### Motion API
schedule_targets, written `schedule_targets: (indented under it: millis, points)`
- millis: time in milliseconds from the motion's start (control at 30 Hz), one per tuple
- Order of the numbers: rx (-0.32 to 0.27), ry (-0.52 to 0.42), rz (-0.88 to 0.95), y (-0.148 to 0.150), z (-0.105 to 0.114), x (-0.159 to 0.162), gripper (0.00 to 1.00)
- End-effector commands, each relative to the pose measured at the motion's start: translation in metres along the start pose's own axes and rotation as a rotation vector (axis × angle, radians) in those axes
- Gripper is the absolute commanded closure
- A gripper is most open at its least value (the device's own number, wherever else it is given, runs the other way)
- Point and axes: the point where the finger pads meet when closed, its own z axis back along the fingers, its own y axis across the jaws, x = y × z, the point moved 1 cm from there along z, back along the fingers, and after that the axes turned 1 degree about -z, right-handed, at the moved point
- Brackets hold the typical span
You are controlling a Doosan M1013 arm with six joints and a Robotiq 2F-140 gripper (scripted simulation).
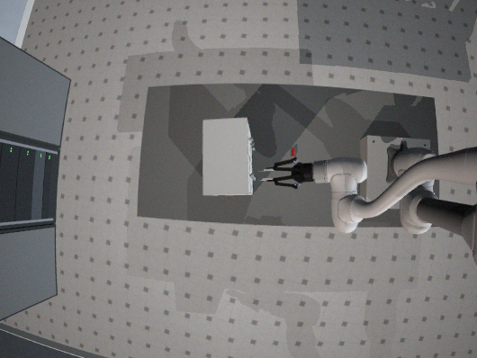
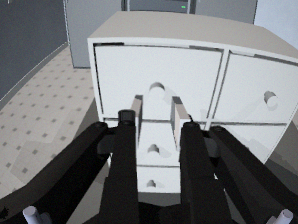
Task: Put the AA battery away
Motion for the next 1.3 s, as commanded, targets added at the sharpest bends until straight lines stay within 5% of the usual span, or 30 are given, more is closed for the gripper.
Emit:
schedule_targets:
  millis: [0, 1267]
  points:
    - [0.0, 0.0, 0.0, 0.0, 0.0, 0.0, 0.8]
    - [0.0, 0.0, 0.0, 0.0, -0.033, -0.012, 0.8]
